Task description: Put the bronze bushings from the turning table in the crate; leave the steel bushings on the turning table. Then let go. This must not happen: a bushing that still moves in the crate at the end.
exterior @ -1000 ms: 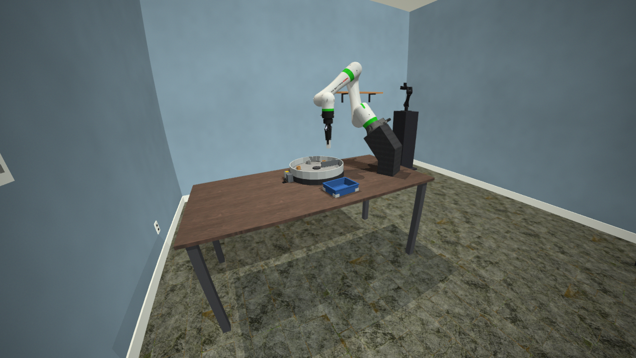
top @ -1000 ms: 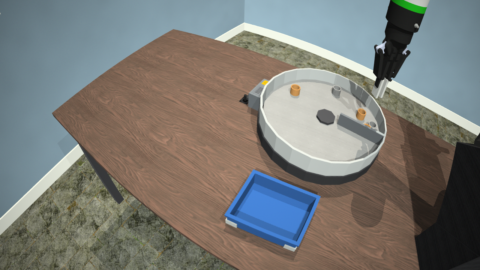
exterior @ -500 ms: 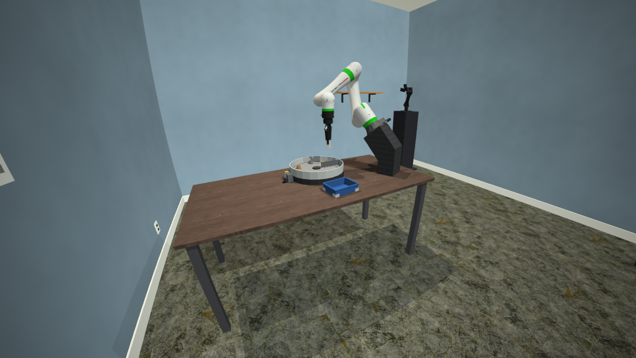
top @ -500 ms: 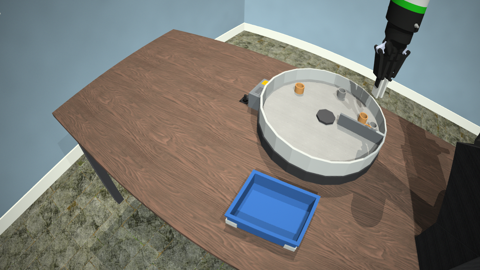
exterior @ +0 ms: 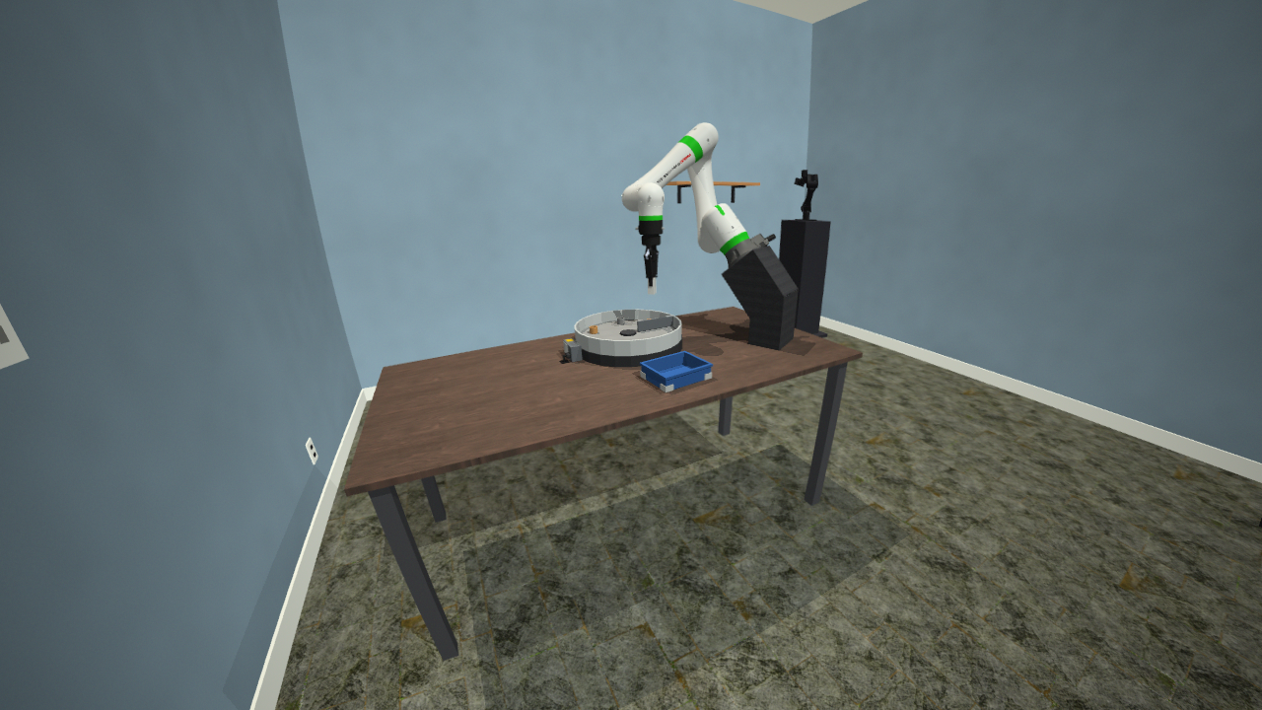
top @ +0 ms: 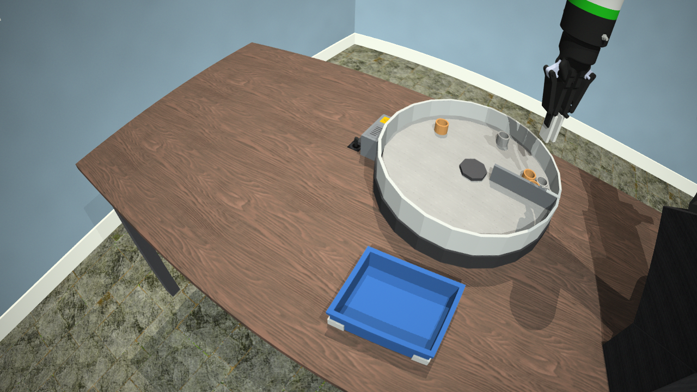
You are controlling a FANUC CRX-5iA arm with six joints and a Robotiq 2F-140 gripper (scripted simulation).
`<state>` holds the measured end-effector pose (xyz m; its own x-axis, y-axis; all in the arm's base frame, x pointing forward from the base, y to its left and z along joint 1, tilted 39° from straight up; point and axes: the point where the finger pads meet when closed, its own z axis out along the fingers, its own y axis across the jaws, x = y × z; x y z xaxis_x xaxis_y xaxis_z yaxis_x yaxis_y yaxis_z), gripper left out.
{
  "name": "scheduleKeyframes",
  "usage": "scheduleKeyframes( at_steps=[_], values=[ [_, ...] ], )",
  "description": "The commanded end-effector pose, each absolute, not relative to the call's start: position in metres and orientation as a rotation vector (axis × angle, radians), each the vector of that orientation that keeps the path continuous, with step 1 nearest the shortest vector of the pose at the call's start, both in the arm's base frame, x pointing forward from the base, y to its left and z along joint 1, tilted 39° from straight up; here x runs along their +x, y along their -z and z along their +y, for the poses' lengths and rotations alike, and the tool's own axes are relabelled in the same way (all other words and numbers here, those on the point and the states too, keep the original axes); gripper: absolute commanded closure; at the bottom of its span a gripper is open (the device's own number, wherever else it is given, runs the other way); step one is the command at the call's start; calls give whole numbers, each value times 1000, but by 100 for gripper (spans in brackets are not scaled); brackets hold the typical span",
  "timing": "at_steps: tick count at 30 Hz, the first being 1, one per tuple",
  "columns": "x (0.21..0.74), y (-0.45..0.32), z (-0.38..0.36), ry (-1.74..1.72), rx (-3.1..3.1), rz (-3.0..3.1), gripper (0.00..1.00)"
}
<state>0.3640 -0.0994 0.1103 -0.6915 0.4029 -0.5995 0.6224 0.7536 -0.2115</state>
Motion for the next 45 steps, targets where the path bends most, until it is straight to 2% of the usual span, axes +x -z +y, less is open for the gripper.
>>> scheduleKeyframes(
  at_steps=[1, 45],
  values=[
    [364, -110, -99, 549, 770, 2417, 91],
    [364, -110, -99, 549, 770, 2417, 91]
  ],
)
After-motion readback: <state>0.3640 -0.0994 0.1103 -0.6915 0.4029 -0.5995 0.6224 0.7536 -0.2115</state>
